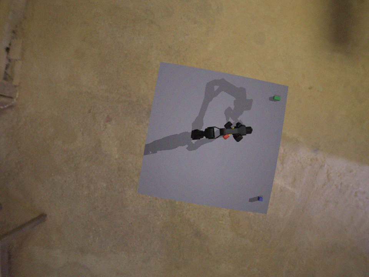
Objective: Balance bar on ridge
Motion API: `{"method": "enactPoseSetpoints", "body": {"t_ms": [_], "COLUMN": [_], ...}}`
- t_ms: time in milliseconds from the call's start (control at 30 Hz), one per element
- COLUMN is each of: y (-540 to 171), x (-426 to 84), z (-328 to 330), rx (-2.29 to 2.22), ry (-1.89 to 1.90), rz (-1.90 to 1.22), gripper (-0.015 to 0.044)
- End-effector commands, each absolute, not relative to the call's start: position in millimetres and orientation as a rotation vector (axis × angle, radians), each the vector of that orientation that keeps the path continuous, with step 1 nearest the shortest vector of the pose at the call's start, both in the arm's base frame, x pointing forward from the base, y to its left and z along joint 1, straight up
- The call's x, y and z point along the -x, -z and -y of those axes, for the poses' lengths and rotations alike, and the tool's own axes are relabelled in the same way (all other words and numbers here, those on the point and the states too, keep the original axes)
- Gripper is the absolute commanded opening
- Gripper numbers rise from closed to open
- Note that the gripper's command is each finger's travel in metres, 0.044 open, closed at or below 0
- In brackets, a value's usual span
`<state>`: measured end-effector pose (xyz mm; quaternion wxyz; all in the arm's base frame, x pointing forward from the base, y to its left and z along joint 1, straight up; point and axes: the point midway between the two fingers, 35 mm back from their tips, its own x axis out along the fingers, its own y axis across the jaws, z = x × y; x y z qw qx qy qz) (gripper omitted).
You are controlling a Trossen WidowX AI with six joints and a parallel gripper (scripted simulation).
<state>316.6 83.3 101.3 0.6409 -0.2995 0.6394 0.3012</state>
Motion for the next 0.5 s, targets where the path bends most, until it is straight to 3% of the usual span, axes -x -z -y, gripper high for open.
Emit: {"method": "enactPoseSetpoints", "body": {"t_ms": [0, 133, 467], "y": [-144, -186, -188], "x": [-323, -317, -317], "z": [-85, -83, -83], "rx": [0.684, 0.684, 0.684], "ry": [-0.68, -0.68, -0.68], "rz": [-1.431, -1.431, -1.431], "gripper": [0.044, 0.044, 0.044]}}
